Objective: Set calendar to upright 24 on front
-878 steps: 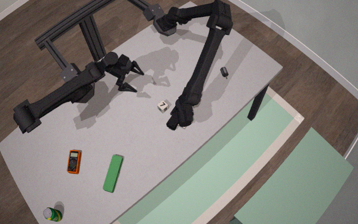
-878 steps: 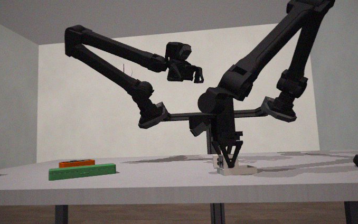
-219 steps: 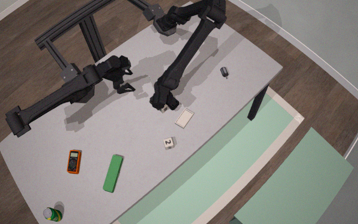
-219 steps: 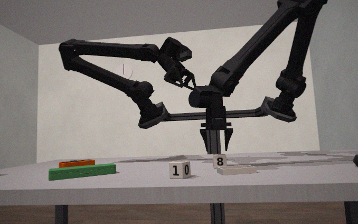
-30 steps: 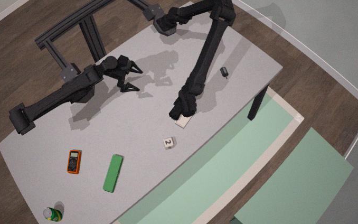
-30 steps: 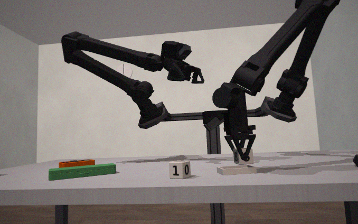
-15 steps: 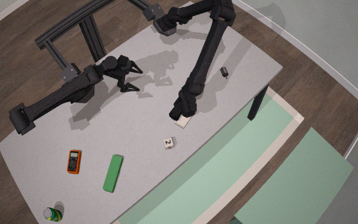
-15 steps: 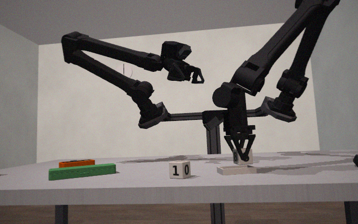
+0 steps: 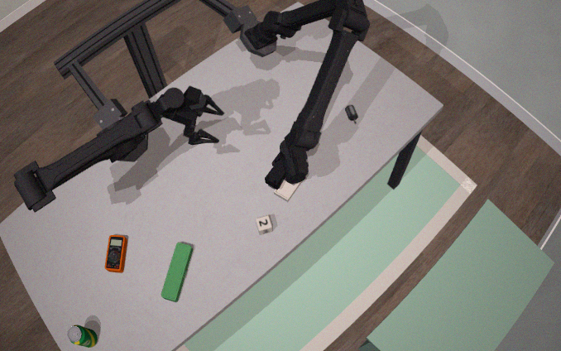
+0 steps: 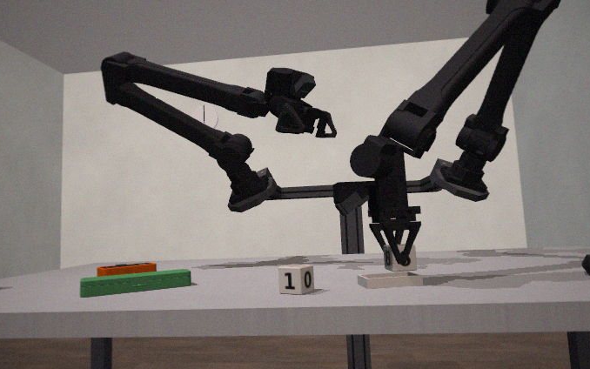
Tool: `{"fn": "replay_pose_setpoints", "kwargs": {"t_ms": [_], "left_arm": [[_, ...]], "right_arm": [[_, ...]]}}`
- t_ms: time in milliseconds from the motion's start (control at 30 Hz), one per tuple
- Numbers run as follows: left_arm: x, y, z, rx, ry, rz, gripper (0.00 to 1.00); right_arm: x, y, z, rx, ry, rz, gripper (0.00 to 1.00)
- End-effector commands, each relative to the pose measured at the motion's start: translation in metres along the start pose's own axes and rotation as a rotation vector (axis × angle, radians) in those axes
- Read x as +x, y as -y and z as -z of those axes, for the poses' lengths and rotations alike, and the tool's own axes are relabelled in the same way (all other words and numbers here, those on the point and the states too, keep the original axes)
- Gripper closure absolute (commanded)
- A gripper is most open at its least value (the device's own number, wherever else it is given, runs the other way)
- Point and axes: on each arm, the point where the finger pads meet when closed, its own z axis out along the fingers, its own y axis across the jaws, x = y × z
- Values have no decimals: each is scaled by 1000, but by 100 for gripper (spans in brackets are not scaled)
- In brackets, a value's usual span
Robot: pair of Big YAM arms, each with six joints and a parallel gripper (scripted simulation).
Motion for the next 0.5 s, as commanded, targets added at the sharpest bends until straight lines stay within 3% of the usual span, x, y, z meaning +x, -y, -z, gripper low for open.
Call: {"fn": "replay_pose_setpoints", "kwargs": {"t_ms": [0,33,267,467], "left_arm": [[-22,-28,29,-54,67,32,60],[-11,-18,13,-28,32,22,60],[-20,-19,21,-20,28,4,60],[-9,-14,-1,-2,-1,-10,60]], "right_arm": [[-5,0,0,2,12,-4,0],[-5,0,0,2,12,-4,0],[-5,0,0,2,12,-4,0],[-5,0,0,2,12,-4,0]]}}
